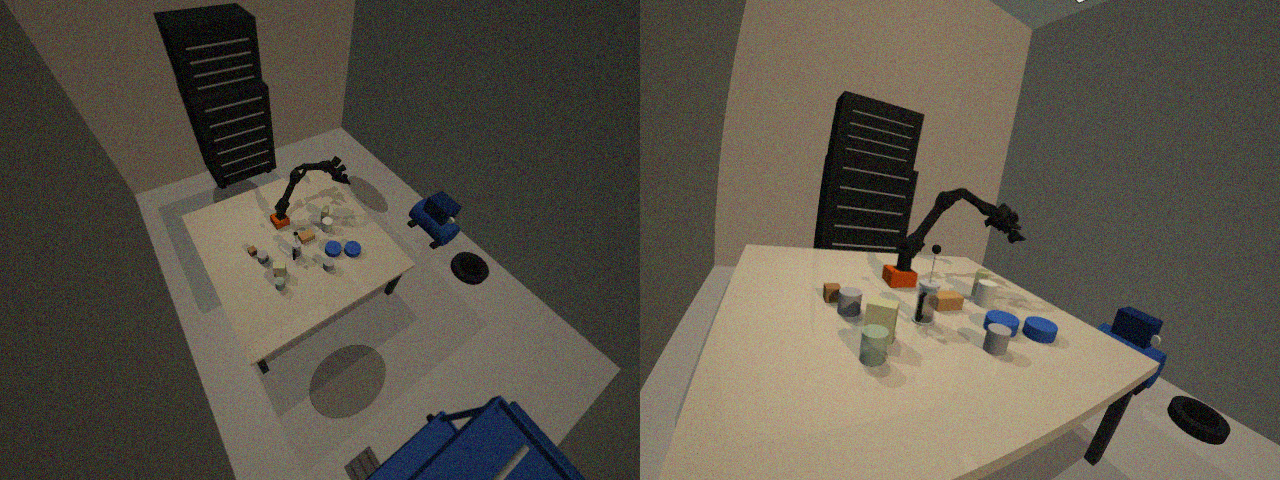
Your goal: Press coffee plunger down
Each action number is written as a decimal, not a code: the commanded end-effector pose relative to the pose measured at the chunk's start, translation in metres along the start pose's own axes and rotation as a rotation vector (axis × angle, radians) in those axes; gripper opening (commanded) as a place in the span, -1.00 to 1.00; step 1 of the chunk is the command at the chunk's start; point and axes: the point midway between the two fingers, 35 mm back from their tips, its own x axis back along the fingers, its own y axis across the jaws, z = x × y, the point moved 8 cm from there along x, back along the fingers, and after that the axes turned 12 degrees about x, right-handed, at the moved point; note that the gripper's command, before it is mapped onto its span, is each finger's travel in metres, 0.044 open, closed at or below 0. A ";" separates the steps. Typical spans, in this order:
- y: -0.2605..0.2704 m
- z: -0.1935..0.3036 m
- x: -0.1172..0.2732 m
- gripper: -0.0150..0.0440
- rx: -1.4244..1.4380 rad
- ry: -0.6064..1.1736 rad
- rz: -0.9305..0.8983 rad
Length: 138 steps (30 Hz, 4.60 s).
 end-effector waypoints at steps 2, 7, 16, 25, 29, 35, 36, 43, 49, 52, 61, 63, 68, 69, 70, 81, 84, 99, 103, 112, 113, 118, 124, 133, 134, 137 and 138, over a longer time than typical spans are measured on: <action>-0.004 0.001 -0.005 1.00 -0.001 0.007 -0.002; -0.038 0.011 -0.042 1.00 -0.017 0.071 -0.007; -0.139 0.064 -0.121 1.00 -0.090 0.237 -0.029; -0.246 0.142 -0.156 1.00 -0.231 0.375 -0.029; -0.291 0.183 -0.154 1.00 -0.308 0.433 -0.014; -0.350 0.247 -0.131 1.00 -0.448 0.494 0.007; -0.358 0.257 -0.124 1.00 -0.472 0.500 0.013; -0.395 0.317 -0.071 1.00 -0.635 0.523 0.066; -0.402 0.341 -0.042 1.00 -0.715 0.518 0.106; -0.392 0.350 -0.044 1.00 -0.714 0.518 0.106; -0.360 0.380 -0.050 1.00 -0.717 0.521 0.112; -0.360 0.381 -0.051 1.00 -0.717 0.521 0.112; -0.360 0.384 -0.056 1.00 -0.718 0.521 0.112; -0.360 0.384 -0.058 1.00 -0.718 0.520 0.112; -0.360 0.385 -0.059 1.00 -0.718 0.520 0.113; -0.359 0.394 -0.075 1.00 -0.718 0.520 0.114; -0.358 0.397 -0.079 1.00 -0.717 0.519 0.114; -0.357 0.401 -0.085 0.20 -0.717 0.519 0.114; -0.357 0.401 -0.085 -0.10 -0.717 0.519 0.114; -0.357 0.401 -0.085 -0.10 -0.717 0.519 0.114; -0.357 0.401 -0.085 -0.10 -0.717 0.519 0.114; -0.353 0.405 -0.087 -0.10 -0.717 0.519 0.114; -0.347 0.412 -0.090 -0.10 -0.717 0.519 0.114; -0.337 0.422 -0.094 -0.10 -0.717 0.519 0.114; -0.336 0.423 -0.095 -0.10 -0.717 0.519 0.114; -0.333 0.427 -0.096 -0.10 -0.717 0.519 0.114; -0.332 0.428 -0.097 -0.10 -0.717 0.519 0.114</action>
